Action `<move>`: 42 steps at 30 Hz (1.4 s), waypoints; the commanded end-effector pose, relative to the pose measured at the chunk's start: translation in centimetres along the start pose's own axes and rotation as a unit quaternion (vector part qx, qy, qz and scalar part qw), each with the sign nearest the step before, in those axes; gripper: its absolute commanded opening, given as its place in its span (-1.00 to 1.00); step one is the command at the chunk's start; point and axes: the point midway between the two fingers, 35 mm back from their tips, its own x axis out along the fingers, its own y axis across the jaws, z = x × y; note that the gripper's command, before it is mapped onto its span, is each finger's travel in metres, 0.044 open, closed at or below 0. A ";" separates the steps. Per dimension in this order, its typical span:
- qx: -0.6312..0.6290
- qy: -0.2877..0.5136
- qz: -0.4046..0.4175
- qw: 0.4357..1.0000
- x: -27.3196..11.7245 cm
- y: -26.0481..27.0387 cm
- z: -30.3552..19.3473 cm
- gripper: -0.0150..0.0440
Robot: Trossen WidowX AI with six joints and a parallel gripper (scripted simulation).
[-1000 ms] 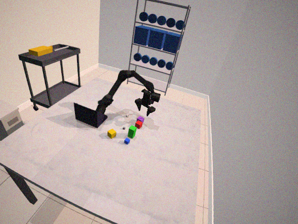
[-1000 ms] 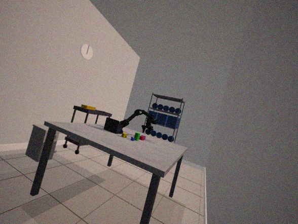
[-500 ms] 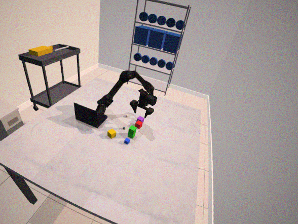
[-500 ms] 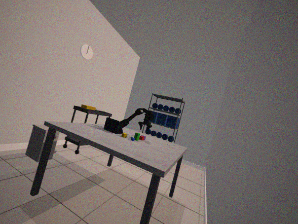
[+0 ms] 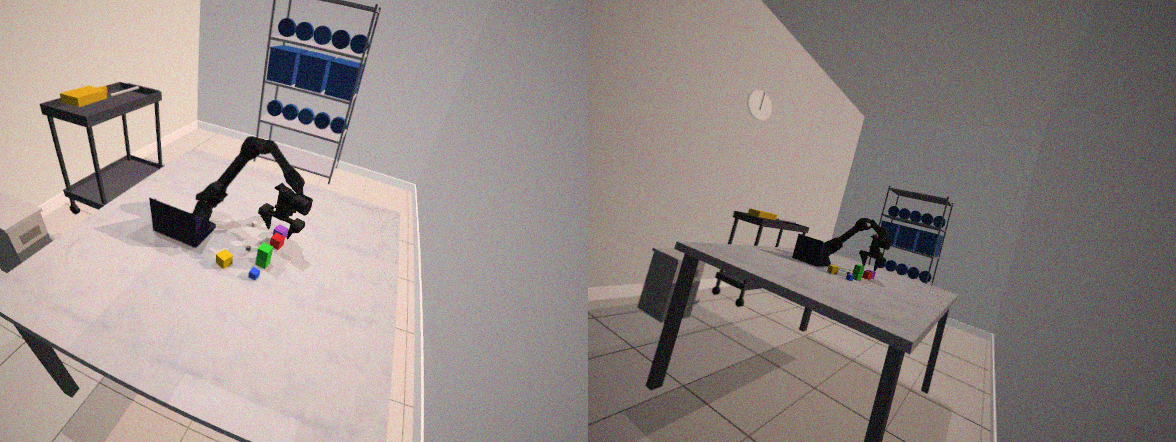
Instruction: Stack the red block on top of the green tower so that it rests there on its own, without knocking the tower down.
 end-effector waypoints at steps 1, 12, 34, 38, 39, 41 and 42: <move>0.002 -0.003 -0.004 1.000 0.3 -0.1 0.0 1.00; 0.002 -0.003 -0.004 1.000 1.8 -0.2 0.0 1.00; 0.002 -0.004 -0.004 1.000 5.3 -0.1 0.1 1.00; 0.002 -0.004 -0.004 1.000 5.3 -0.1 0.1 1.00; 0.002 -0.004 -0.004 1.000 5.3 -0.1 0.1 1.00; 0.002 -0.004 -0.004 1.000 5.3 -0.1 0.1 1.00; 0.002 -0.004 -0.004 1.000 5.3 -0.1 0.1 1.00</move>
